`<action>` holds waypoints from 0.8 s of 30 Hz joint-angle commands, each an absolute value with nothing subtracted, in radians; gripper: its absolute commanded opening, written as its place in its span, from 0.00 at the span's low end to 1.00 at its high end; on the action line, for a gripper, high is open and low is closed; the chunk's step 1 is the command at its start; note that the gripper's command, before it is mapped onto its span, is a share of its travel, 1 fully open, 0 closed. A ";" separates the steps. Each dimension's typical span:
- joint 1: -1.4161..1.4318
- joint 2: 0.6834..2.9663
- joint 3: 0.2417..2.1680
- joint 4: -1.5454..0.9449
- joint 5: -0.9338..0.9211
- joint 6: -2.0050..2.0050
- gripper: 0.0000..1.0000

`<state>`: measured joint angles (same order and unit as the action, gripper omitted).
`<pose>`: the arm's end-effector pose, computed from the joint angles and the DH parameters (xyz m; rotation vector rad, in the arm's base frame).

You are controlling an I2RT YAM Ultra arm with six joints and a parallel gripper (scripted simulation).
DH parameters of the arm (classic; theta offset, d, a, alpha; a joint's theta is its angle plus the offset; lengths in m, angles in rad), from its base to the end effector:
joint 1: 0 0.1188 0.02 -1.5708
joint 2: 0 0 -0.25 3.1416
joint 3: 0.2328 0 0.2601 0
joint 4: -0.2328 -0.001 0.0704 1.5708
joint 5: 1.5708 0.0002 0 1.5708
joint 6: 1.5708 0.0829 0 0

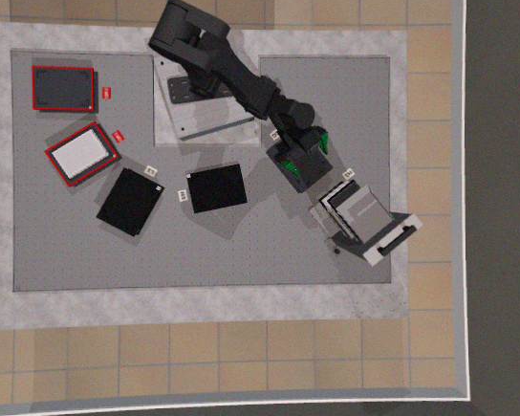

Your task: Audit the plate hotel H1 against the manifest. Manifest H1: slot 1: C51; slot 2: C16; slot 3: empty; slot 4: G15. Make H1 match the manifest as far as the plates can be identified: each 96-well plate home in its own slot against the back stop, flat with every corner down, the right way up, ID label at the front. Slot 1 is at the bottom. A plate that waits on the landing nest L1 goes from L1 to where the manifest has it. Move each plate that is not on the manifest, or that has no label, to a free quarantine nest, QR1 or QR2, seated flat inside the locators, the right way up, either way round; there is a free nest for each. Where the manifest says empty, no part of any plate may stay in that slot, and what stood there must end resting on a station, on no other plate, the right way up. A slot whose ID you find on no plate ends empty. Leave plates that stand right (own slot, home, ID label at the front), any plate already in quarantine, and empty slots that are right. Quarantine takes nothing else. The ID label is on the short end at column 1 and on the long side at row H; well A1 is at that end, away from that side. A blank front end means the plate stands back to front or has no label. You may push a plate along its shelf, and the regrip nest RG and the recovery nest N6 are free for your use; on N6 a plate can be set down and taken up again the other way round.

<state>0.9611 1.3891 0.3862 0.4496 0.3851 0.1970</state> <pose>0.1889 0.2178 0.1061 -0.5658 2.0150 0.2955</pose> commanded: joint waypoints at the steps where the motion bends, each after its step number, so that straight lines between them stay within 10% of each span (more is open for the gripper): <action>1: 0.963 1.391 0.386 0.489 0.393 0.201 1.00; 24: 0.944 1.535 0.376 0.648 0.376 0.190 1.00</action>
